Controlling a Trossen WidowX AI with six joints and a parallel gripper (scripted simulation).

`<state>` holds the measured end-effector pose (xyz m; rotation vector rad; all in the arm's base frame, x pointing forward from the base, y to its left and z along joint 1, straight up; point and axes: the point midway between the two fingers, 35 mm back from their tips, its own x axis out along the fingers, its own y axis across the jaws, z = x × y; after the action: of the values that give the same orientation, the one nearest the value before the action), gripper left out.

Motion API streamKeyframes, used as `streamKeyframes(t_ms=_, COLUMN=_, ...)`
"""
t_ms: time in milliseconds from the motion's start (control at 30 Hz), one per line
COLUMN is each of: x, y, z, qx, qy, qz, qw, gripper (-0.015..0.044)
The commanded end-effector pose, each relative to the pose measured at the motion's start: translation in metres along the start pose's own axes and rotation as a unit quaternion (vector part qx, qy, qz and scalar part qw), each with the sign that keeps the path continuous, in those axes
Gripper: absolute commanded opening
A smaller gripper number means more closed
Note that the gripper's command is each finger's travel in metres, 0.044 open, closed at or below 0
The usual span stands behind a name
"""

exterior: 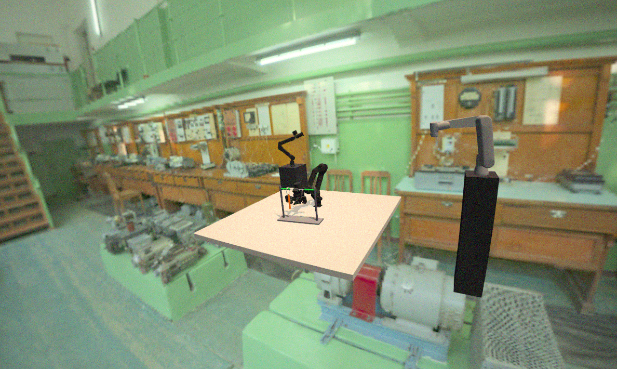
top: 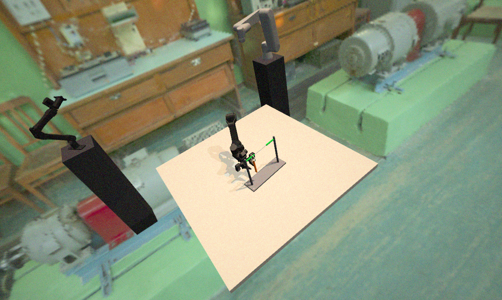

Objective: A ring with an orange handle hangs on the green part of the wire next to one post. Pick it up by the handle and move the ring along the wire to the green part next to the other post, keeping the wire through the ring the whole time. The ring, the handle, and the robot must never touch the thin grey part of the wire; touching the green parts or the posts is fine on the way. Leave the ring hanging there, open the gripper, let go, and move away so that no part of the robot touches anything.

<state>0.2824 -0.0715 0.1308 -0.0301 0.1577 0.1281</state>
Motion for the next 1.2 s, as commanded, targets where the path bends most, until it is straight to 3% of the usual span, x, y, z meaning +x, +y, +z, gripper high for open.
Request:
streamKeyframes(t_ms=0, x=0.007, y=-0.002, z=0.0, qx=0.004, qy=0.001, qz=-0.002, qw=1.0, gripper=0.016)
streamKeyframes(t_ms=1167, x=0.061, y=-0.001, z=0.0, qx=0.004, qy=-0.002, qz=-0.002, qw=1.0, gripper=0.016)
